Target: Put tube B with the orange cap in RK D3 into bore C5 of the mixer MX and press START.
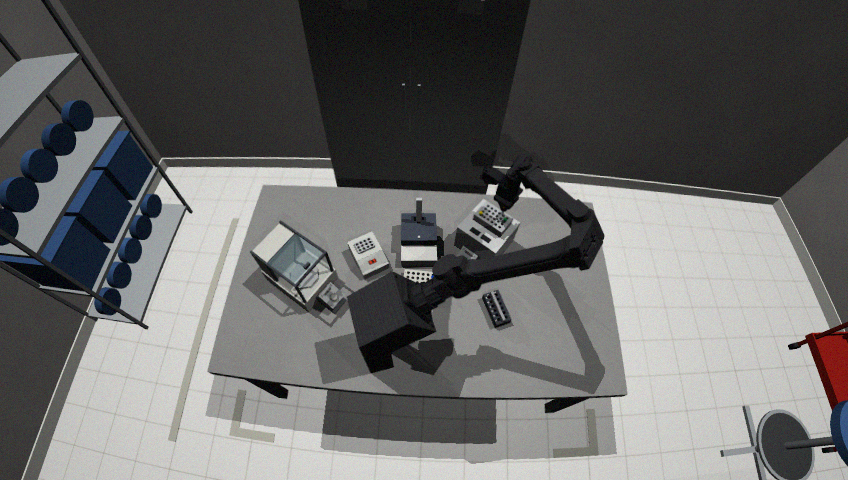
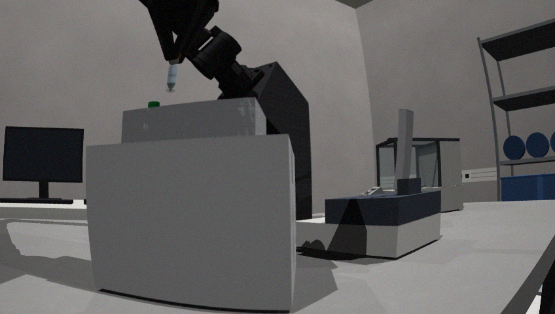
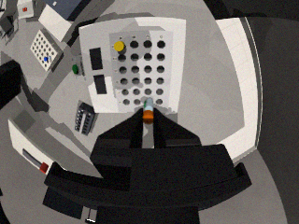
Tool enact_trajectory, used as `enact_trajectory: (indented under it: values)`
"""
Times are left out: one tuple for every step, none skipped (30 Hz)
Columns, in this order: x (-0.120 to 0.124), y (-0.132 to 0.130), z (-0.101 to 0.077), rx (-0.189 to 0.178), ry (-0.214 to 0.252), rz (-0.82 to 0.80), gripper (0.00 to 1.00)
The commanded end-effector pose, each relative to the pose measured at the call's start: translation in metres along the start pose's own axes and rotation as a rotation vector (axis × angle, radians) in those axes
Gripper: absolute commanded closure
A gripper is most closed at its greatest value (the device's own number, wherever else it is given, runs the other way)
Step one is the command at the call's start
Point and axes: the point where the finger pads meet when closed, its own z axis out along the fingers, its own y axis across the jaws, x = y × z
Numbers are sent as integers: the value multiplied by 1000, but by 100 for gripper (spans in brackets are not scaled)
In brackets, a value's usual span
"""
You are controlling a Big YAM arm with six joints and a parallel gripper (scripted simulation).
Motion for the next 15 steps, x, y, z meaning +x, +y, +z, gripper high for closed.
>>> enact_trajectory:
  values:
    - [1,2,13,-8,9,-11,91]
    - [2,2,14,-8,9,-11,91]
    - [2,2,16,-8,9,-11,91]
    - [2,2,16,-8,9,-11,91]
    - [2,2,16,-8,9,-11,91]
    - [2,2,18,-8,9,-11,91]
    - [2,2,20,-8,9,-11,91]
    - [2,3,21,-8,9,-11,91]
    - [2,3,23,-8,9,-11,91]
    - [2,3,24,-8,9,-11,91]
    - [2,3,24,-8,10,-11,91]
    - [2,3,24,-8,10,-11,91]
    - [2,3,24,-8,10,-11,91]
    - [2,3,24,-8,10,-11,91]
    - [4,2,23,-7,10,-9,91]
